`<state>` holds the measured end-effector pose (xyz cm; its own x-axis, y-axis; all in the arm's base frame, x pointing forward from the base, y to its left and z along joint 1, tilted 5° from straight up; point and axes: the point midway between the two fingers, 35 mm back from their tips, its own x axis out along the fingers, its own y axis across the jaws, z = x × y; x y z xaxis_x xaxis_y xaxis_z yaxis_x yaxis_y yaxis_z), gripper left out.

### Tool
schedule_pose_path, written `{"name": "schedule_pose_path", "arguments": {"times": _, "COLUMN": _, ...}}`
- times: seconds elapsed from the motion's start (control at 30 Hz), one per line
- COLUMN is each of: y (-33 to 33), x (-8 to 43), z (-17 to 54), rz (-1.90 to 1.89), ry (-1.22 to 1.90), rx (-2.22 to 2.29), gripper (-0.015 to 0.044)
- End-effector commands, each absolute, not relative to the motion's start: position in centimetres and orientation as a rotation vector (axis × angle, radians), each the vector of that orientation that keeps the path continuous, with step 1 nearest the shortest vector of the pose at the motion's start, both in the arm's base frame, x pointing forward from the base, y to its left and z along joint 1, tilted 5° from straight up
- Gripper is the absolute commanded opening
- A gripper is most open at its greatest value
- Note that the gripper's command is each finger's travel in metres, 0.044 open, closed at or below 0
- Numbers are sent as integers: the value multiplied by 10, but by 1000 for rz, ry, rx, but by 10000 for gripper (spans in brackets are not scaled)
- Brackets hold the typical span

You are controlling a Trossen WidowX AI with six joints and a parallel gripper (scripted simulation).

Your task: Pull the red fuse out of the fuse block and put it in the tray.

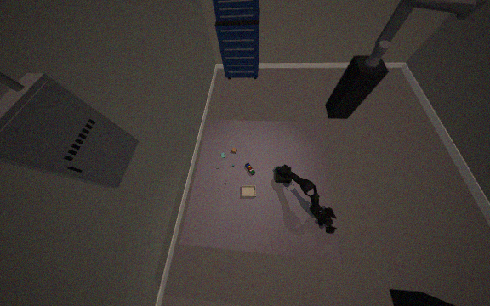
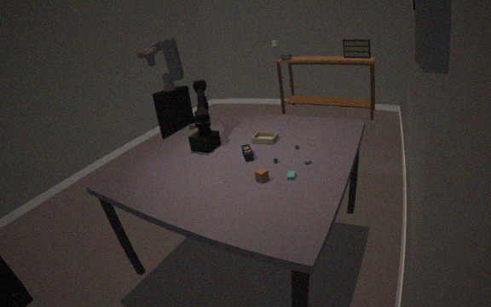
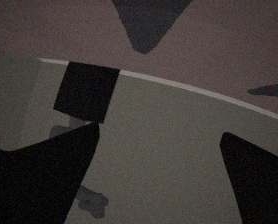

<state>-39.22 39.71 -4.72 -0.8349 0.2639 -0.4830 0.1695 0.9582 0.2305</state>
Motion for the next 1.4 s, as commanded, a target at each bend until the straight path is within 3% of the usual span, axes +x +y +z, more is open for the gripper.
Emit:
{"name": "schedule_pose_path", "arguments": {"times": 0.0, "y": 397, "x": -393, "z": -44, "rz": 242, "ry": 2578, "rx": 307, "gripper": 400}}
{"name": "schedule_pose_path", "arguments": {"times": 0.13, "y": 397, "x": -395, "z": 2, "rz": 242, "ry": 2579, "rx": 307, "gripper": 400}}
{"name": "schedule_pose_path", "arguments": {"times": 0.3, "y": 397, "x": -395, "z": 5, "rz": 242, "ry": 2579, "rx": 307, "gripper": 400}}
{"name": "schedule_pose_path", "arguments": {"times": 0.4, "y": 415, "x": -374, "z": 6, "rz": 310, "ry": 2542, "rx": 347, "gripper": 321}}
{"name": "schedule_pose_path", "arguments": {"times": 0.73, "y": 495, "x": -206, "z": 13, "rz": 566, "ry": 2194, "rx": 524, "gripper": 74}}
{"name": "schedule_pose_path", "arguments": {"times": 1.03, "y": 507, "x": -40, "z": 22, "rz": 652, "ry": 1860, "rx": 549, "gripper": 74}}
{"name": "schedule_pose_path", "arguments": {"times": 1.37, "y": 454, "x": 134, "z": 29, "rz": 655, "ry": 1528, "rx": 407, "gripper": 74}}
